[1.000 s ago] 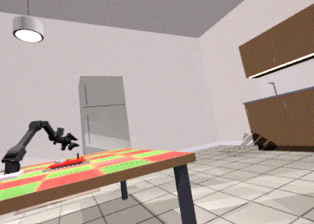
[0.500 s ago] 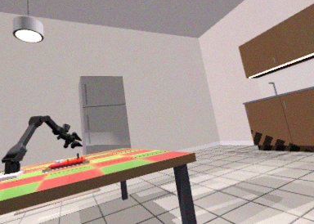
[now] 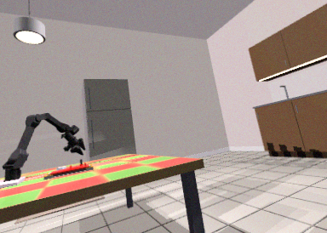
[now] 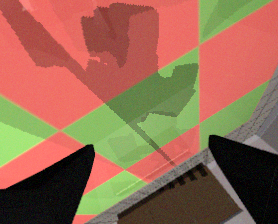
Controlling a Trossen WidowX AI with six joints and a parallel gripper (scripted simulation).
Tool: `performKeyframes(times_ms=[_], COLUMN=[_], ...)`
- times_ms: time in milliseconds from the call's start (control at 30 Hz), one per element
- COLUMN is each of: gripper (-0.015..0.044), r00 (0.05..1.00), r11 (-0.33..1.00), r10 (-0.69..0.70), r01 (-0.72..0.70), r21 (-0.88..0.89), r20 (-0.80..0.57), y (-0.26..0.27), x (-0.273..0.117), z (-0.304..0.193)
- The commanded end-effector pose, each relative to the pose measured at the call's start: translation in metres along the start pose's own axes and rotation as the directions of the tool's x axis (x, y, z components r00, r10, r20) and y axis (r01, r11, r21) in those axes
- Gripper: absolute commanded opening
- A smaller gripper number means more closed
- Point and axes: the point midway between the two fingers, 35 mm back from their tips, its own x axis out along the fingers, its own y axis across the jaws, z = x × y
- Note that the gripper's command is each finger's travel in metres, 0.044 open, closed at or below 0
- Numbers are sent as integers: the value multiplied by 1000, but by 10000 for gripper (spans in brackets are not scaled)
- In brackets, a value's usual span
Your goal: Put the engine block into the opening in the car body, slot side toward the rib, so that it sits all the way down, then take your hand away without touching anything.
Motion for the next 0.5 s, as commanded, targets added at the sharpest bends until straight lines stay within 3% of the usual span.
performKeyframes(times_ms=[0,467], gripper=[440,440], r00=[991,854], r11=[995,898], r10=[95,344], r01=[-98,-421], r21=[30,129], r20=[89,391], y=[41,161], x=[-13,-85], z=[-1,20])
